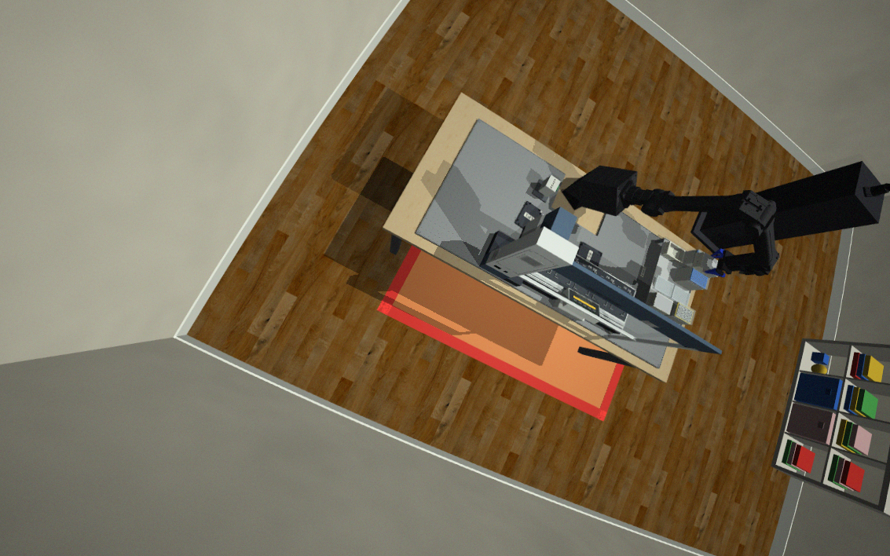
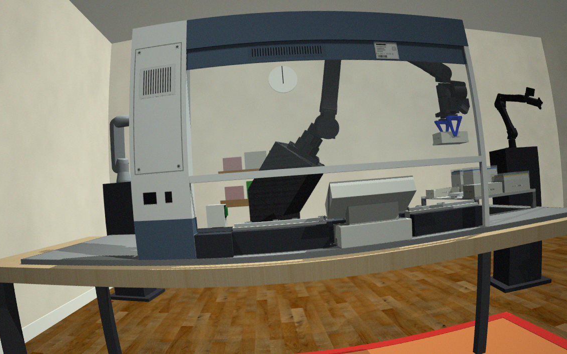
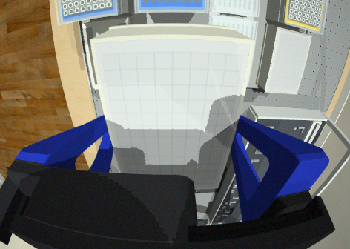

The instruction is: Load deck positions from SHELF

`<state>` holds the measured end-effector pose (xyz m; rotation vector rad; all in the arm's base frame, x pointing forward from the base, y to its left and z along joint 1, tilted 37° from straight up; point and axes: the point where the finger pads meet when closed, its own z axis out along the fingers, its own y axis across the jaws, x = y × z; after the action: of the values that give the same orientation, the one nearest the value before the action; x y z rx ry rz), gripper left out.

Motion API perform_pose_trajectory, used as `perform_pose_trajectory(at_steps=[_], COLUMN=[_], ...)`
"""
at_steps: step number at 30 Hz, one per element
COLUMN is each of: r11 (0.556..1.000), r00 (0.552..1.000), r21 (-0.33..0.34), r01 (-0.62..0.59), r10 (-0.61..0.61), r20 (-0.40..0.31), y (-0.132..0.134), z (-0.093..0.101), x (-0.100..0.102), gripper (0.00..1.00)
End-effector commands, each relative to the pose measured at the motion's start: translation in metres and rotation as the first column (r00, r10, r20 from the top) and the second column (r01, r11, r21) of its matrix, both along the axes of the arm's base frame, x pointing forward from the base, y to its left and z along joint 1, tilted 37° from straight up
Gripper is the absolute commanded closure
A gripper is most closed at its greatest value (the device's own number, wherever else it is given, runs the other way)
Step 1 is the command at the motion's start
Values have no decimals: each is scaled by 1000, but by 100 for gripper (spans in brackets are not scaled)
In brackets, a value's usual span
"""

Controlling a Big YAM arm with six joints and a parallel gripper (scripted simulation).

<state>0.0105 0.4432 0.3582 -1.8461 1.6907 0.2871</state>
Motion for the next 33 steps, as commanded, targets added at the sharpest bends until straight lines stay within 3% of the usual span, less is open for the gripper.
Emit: perform_pose_trajectory(at_steps=[1, 11, 12, 15, 28, 29, 31, 33], r11=[1000, 1000, 998, 1000, 1000, 999, 1000, 1000], r00=[1000, 1000, 1000, 1000, 1000, 1000, 1000, 1000], r21=[2, 2, 62, 2, 5, 43, 7, 1], r01=[-2, -2, -7, -2, -2, -8, -2, -2], r10=[2, 2, 7, 2, 2, 8, 2, 2], r20=[5, 5, 2, 5, 5, 4, 5, 6], y=[7, 14, 11, 18, 28, 24, 29, 32], z=[-4, -15, 12, -20, -33, -17, -37, -42], x=[5, 8, 7, 10, 15, 13, 16, 17], gripper=[100, 100, 100, 100, 100, 100, 100, 100])
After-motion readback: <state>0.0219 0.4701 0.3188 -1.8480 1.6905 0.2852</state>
